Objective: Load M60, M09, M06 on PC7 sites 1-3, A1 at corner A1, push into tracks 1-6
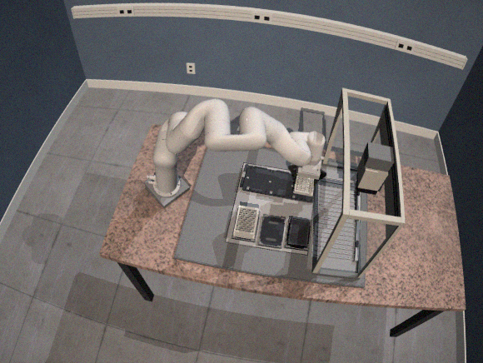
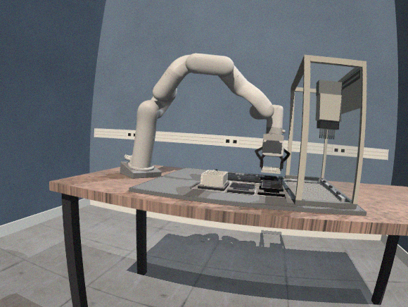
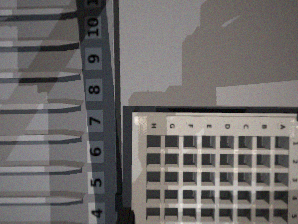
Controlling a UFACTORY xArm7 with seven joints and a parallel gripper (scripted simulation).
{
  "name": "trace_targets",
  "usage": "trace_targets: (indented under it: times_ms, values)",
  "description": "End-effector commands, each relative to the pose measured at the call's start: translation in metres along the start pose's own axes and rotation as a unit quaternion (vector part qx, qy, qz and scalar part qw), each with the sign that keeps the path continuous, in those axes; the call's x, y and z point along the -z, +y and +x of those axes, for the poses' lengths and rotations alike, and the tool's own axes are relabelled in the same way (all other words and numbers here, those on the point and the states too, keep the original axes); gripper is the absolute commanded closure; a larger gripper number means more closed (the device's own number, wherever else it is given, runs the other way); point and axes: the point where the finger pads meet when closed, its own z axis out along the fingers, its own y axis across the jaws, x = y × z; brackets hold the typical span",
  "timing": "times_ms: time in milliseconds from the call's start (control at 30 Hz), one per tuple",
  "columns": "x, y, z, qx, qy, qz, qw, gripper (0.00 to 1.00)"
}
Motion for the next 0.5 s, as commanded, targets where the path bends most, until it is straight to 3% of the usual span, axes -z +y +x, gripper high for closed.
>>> trace_targets:
  times_ms: [0,467]
  values:
    - [-0.004,-0.001,-0.001,0.000,-0.001,0.002,1.000,1.00]
    - [-0.022,-0.001,-0.001,0.000,-0.001,0.002,1.000,1.00]
